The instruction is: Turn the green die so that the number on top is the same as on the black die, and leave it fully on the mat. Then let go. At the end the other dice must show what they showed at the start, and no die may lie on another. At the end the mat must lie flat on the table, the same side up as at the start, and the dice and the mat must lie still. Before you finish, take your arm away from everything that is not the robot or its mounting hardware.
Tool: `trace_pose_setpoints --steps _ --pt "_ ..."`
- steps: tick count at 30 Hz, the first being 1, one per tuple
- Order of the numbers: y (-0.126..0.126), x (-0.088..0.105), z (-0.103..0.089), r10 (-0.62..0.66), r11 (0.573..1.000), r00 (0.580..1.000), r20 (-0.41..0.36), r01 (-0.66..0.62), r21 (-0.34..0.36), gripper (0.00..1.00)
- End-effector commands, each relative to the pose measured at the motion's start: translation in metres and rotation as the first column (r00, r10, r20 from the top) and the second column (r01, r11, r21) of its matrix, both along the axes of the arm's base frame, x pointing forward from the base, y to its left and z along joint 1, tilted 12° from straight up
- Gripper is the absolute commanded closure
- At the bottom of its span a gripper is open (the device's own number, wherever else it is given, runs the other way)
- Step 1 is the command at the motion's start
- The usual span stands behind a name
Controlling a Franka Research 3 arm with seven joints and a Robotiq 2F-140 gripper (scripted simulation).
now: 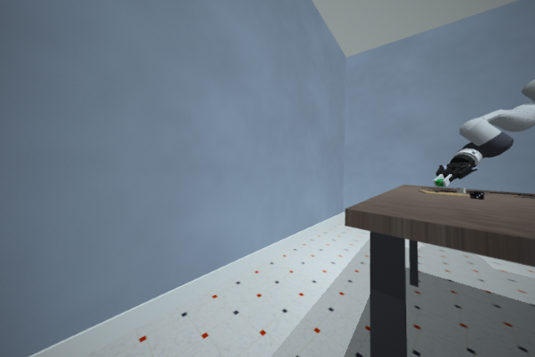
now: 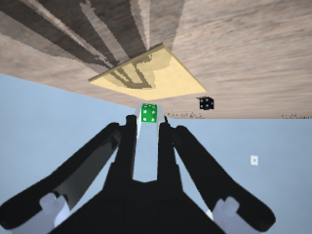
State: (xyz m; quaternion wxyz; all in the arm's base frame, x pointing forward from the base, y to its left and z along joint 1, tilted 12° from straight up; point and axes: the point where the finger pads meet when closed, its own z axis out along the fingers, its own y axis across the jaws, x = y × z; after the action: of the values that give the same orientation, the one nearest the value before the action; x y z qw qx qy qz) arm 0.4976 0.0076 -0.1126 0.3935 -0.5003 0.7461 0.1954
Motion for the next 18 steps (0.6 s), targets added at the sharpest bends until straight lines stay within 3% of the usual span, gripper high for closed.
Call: trace_pose_setpoints --steps 1,18 --pt "0.0004 -0.0007 -0.0077 0.02 1.0 1.0 0.014 -0.02 -0.008 0.87" --pt "-0.0007 -0.0005 -0.0126 0.02 1.0 1.0 0.014 -0.02 -0.008 0.87"
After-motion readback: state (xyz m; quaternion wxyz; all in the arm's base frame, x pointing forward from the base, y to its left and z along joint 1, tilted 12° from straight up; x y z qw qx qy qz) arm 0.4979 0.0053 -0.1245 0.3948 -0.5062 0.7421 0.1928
